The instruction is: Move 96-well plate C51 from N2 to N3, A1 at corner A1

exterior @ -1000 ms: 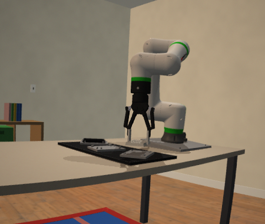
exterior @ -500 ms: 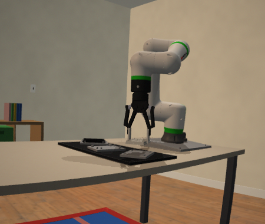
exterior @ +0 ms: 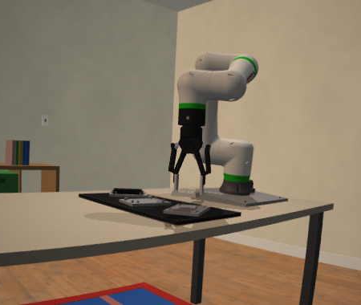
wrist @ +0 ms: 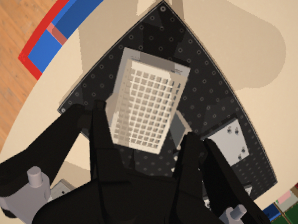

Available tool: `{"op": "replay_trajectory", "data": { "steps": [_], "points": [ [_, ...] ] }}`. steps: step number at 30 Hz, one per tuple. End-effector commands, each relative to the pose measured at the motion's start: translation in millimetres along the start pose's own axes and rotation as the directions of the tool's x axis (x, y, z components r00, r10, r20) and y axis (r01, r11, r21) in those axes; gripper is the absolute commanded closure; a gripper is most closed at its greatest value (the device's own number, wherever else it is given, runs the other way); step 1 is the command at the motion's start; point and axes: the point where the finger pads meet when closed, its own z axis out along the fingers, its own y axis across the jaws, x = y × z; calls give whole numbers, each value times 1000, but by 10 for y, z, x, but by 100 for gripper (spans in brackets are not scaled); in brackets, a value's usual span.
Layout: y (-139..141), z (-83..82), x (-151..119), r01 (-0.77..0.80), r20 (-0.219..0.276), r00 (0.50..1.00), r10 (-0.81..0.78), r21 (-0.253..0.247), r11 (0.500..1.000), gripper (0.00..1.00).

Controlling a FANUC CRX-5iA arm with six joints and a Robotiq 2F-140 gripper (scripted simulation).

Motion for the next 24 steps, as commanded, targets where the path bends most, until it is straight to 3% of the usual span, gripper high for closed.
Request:
{"op": "replay_trajectory", "data": {
  "steps": [1,16,24],
  "points": [
    [0,-2,2,0,0,1000,0,0,1000,100],
    [0,-2,2,-2,0,1000,2,0,1000,100],
    [1,-2,2,-128,0,992,128,0,992,100]
  ]
}}
